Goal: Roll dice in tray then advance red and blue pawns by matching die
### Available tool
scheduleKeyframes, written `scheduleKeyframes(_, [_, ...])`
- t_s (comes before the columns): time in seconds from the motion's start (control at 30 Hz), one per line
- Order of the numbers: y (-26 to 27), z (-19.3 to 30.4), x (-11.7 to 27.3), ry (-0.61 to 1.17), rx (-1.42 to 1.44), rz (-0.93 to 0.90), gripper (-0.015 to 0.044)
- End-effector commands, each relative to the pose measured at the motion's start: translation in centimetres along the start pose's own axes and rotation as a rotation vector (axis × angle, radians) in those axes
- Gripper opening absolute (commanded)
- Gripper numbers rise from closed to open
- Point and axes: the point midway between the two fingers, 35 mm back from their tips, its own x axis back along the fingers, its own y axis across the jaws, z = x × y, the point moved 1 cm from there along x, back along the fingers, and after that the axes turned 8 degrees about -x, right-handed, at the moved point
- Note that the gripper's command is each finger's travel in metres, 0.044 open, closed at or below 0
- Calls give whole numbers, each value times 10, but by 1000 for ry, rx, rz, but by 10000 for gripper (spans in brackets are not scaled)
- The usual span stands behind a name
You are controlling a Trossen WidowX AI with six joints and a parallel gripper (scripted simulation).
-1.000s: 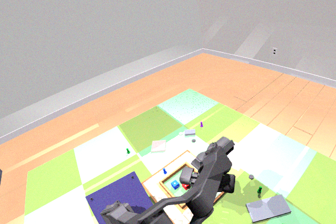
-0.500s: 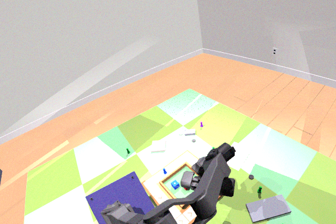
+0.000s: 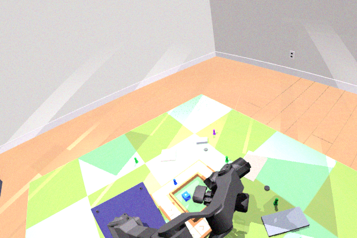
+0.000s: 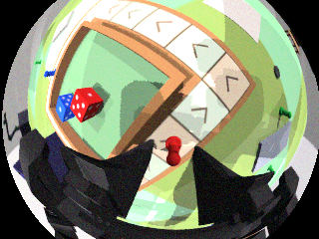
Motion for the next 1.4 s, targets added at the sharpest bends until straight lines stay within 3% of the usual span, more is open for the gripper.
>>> scheduleKeyframes(0.0, [1,1,-2,2,6,3,147])
scheduleKeyframes(0.1, [1,1,-2,2,6,3,69])
scheduleKeyframes(0.43, [1,1,-2,2,6,3,2])
scheduleKeyframes(0.57, [1,-1,7,0,6,1,0])
scheduleKeyframes(1.13, [2,0,121,0,7,-3,0])
scheduleKeyframes(1.37, [4,-5,123,0,6,-2,0])
